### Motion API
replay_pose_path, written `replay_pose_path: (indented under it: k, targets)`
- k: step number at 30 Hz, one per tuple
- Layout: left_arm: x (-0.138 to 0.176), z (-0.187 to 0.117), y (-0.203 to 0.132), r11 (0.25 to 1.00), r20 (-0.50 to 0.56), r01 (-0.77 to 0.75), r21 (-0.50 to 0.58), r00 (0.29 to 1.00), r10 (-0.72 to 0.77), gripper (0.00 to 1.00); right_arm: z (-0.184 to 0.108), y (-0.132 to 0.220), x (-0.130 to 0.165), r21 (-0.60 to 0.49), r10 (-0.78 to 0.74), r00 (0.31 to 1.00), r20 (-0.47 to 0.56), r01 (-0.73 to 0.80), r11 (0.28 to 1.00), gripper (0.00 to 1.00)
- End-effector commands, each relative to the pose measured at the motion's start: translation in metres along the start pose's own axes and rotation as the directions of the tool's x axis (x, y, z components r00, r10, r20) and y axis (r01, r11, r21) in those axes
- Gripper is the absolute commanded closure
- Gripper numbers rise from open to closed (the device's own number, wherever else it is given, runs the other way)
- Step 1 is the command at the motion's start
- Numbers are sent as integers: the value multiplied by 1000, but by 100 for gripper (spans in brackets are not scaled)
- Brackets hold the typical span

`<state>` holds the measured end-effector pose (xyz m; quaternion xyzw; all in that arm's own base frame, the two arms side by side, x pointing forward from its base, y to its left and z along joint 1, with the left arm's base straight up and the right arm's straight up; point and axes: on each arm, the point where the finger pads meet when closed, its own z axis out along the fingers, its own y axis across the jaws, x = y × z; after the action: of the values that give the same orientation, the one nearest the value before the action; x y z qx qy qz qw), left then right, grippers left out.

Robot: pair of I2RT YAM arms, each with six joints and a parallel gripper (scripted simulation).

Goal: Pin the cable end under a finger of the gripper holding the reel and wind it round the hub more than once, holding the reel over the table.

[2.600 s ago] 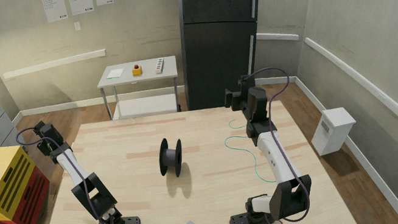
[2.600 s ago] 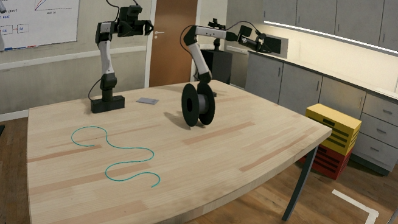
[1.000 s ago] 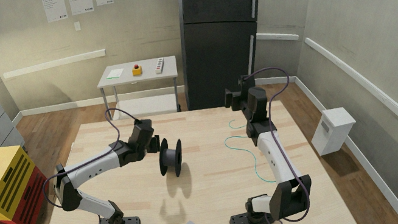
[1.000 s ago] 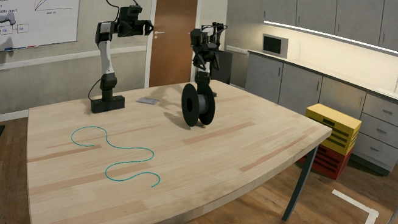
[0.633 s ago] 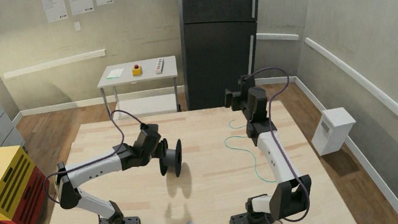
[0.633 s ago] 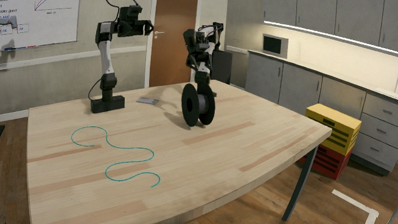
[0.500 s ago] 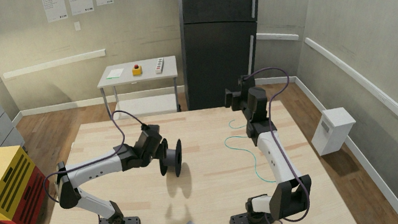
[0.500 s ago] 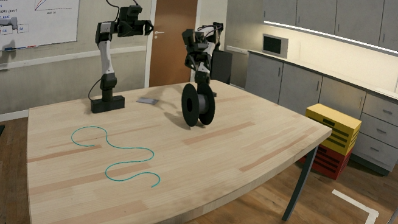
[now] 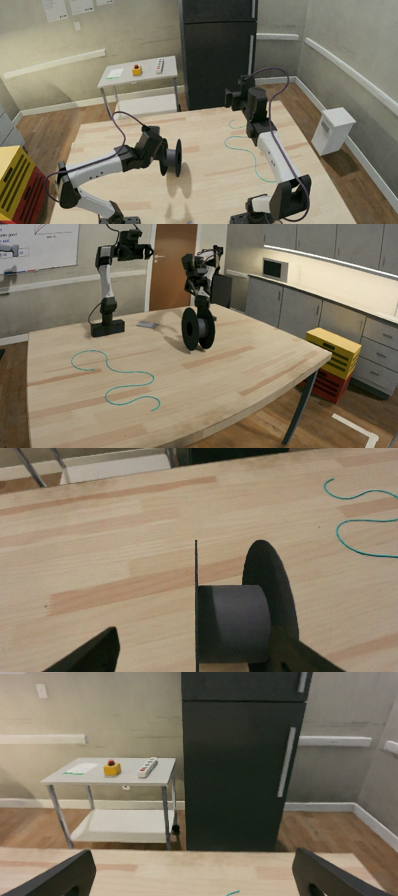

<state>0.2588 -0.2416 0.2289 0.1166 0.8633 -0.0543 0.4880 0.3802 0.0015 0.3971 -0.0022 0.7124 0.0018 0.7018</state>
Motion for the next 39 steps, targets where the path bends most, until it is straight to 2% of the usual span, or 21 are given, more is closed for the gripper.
replay_pose_path:
  k: [1,5,8,9,15,39]
  targets:
    - [4,7,0,1000,5,10,-10,1000,-10,25,2,-3,5,13,6,1000,-3,-6,1000,0]
    - [11,13,0,1000,4,8,-9,1000,-8,25,2,-3,5,13,6,1000,-3,-6,1000,0]
    - [4,11,-3,1000,19,20,2,1000,-20,25,2,-3,5,13,6,1000,-3,-6,1000,0]
    - [16,16,-1,1000,0,3,-8,1000,-3,25,2,-3,5,13,6,1000,-3,-6,1000,0]
    - [28,25,-4,1000,3,4,-3,1000,-4,25,2,-3,5,13,6,1000,-3,-6,1000,0]
    - [23,16,-2,999,34,34,8,999,-34,25,2,-3,5,13,6,1000,-3,-6,1000,0]
